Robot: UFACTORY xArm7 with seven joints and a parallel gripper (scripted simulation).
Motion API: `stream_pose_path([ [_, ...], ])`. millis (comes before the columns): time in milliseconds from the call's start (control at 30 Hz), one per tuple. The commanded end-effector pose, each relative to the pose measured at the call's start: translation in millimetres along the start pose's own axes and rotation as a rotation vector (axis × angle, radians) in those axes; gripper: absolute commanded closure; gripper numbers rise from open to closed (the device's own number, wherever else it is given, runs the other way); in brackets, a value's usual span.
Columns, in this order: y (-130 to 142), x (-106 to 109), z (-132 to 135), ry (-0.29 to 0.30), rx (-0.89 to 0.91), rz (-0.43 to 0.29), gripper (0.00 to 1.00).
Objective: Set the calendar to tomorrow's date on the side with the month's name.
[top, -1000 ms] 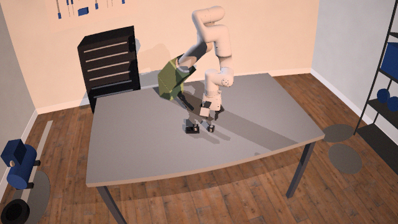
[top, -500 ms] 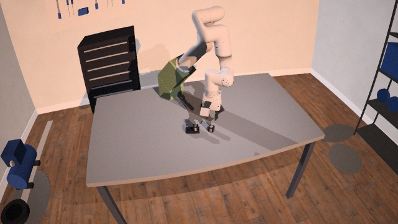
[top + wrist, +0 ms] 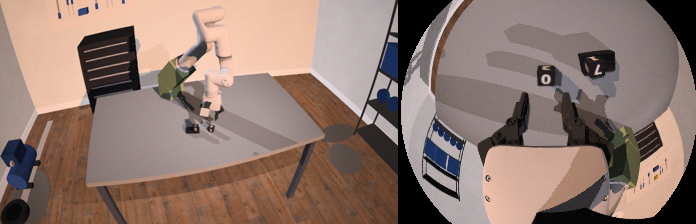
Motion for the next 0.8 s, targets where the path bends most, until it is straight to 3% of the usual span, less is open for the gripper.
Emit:
stream_pose_path([
  [0,-0.4,-3.4,-0.1,-0.001,0.0,0.002,0.51],
  [767,-0.5,-36.8,0.5,-0.001,0.0,0.002,0.51],
])
Point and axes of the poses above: the point where the finger pads meet when closed, its own x axis back along the fingers, its own z axis across the jaws, y = z × x, the point moved 5 cm from there along x, back along the fingers, and after that the axes turned 14 degrees about -x, right-handed, at the moved point
